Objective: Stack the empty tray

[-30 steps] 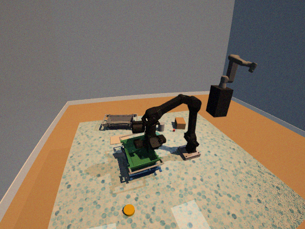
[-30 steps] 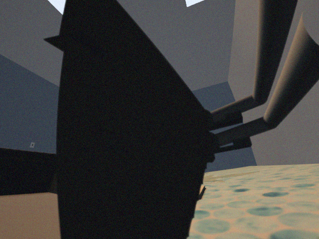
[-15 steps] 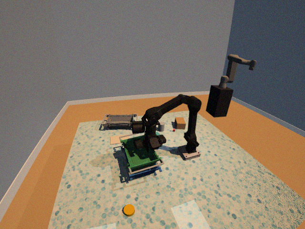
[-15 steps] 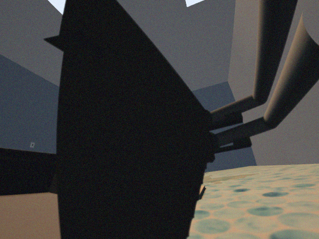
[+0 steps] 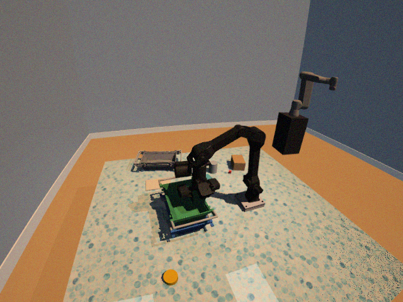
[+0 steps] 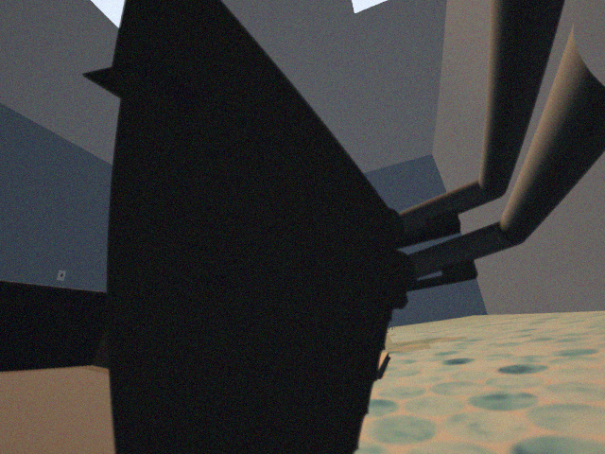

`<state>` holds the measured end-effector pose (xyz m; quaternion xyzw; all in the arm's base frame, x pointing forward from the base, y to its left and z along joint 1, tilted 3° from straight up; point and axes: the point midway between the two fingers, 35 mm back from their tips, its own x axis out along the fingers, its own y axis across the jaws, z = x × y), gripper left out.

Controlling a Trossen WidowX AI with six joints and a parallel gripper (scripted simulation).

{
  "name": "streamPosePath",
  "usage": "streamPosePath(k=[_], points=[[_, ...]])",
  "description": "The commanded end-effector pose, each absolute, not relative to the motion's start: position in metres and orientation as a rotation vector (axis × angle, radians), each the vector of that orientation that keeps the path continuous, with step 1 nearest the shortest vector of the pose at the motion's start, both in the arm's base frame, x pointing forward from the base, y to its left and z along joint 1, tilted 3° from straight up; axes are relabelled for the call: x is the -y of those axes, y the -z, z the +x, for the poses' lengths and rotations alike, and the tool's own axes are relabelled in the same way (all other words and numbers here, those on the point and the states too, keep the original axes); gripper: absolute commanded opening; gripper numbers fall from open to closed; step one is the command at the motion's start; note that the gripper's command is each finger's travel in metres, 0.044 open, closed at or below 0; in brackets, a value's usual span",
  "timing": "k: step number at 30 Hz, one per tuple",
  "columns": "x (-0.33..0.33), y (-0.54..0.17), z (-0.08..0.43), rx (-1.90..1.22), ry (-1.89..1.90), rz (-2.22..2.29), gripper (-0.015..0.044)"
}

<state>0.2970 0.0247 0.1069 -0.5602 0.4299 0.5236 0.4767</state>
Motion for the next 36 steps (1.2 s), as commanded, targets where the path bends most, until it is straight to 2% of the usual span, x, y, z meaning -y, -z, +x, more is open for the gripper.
streamPosePath(k=[1,9,19,36], points=[[-0.025,-0.107,0.297,-1.051,-1.282,-1.369,0.0323],[-0.025,-0.107,0.297,-1.051,-1.282,-1.369,0.044],[-0.025,-0.115,0.298,-1.05,-1.279,-1.369,0.044],[-0.023,-0.199,0.293,-1.051,-1.281,-1.369,0.044]])
